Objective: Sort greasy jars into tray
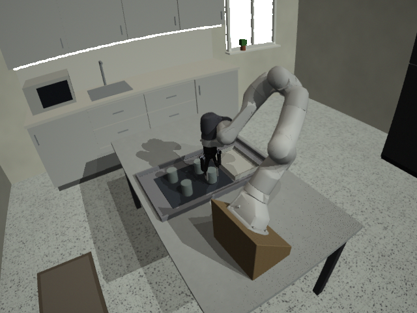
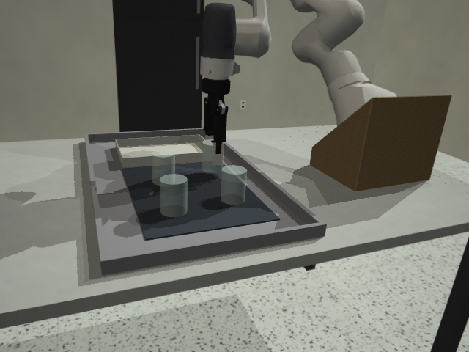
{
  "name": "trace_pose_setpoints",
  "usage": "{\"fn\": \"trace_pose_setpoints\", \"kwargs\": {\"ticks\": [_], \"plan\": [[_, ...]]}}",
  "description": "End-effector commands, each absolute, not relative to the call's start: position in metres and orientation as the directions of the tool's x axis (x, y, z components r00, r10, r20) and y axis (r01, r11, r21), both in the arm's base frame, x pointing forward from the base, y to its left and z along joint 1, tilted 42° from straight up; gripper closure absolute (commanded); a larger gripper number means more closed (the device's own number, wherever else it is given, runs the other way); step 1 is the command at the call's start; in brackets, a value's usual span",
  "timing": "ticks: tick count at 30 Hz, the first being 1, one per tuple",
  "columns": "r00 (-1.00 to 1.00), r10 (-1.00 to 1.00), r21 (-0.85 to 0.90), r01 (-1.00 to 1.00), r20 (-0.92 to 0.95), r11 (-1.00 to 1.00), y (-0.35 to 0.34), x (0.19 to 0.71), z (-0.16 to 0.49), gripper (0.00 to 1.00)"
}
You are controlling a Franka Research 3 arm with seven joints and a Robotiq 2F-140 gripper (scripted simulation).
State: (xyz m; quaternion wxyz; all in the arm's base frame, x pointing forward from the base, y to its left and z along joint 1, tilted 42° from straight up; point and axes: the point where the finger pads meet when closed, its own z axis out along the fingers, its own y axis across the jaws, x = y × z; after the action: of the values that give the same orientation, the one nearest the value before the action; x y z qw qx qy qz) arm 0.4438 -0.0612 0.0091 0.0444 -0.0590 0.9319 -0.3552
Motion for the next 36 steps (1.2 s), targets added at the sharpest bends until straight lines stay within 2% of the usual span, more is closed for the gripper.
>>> {"fn": "trace_pose_setpoints", "kwargs": {"ticks": [1, 36], "plan": [[-0.989, -0.146, -0.672, -0.089, -0.028, 0.735, -0.056, 0.441, 0.017, 1.0], [-0.989, -0.146, -0.672, -0.089, -0.028, 0.735, -0.002, 0.431, 0.077, 1.0]]}}
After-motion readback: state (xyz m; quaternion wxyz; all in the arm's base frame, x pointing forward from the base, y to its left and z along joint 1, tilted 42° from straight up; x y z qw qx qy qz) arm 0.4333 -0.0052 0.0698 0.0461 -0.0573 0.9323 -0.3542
